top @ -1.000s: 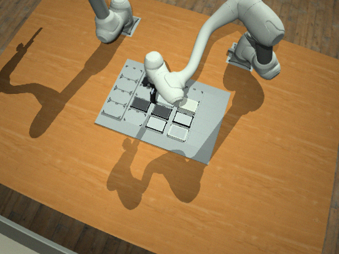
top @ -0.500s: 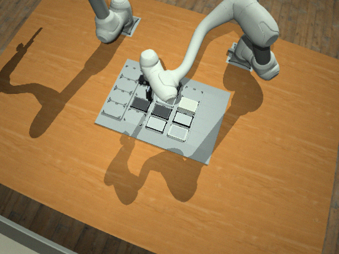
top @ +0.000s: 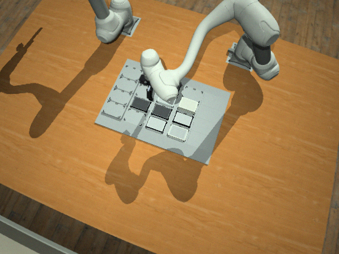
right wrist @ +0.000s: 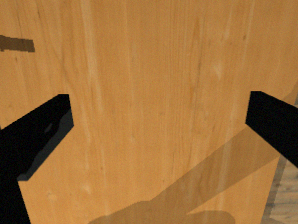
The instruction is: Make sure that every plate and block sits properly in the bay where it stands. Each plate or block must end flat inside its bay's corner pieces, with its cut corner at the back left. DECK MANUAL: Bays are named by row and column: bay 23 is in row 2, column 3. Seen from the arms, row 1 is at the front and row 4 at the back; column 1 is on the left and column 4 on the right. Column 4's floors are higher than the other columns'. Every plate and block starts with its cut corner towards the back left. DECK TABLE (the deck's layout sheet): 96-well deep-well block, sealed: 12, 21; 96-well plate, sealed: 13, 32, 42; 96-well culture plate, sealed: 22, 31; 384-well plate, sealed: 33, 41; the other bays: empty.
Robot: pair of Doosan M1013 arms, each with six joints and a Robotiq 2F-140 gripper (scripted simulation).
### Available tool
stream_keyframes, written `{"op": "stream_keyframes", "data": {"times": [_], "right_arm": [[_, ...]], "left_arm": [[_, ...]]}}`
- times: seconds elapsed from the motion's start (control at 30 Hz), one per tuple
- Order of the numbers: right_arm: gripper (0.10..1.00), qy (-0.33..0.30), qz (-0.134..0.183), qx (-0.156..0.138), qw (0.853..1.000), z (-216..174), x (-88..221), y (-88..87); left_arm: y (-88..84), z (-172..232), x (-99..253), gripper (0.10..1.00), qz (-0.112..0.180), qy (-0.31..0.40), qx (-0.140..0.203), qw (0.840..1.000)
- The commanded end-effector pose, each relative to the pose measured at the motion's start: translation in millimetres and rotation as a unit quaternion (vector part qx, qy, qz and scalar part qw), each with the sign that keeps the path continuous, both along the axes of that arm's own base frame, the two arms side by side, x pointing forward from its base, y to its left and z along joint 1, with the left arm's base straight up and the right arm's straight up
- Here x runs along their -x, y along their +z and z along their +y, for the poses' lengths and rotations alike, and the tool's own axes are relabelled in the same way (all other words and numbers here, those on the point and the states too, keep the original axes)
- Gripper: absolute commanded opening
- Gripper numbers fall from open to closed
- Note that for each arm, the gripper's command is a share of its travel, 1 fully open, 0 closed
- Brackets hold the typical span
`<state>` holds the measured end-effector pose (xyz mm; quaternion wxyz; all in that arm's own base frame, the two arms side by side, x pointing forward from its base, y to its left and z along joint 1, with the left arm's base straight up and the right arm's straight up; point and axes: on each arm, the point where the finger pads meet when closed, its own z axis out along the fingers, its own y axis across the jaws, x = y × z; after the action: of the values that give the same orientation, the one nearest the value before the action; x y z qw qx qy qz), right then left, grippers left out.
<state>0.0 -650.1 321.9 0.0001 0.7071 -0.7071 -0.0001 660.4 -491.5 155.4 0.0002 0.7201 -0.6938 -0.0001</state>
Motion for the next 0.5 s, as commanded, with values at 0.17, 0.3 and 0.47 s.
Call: {"op": "stream_keyframes", "data": {"times": [0.17, 0.3, 0.47], "right_arm": [[1.000, 0.000, 0.000, 0.001, 1.000, -0.2, -0.1, 0.9], [1.000, 0.000, 0.000, 0.001, 1.000, -0.2, -0.1, 0.9], [1.000, 0.000, 0.000, 0.001, 1.000, -0.2, -0.1, 0.9]], "left_arm": [[-5.4, 9.9, 22.4, 0.698, -0.001, -0.001, 0.000, 1.000], [-9.8, 16.1, 36.5, 0.698, -0.001, -0.001, 0.000, 1.000], [-15.2, 23.8, 54.1, 0.698, -0.001, -0.001, 0.000, 1.000]]}}
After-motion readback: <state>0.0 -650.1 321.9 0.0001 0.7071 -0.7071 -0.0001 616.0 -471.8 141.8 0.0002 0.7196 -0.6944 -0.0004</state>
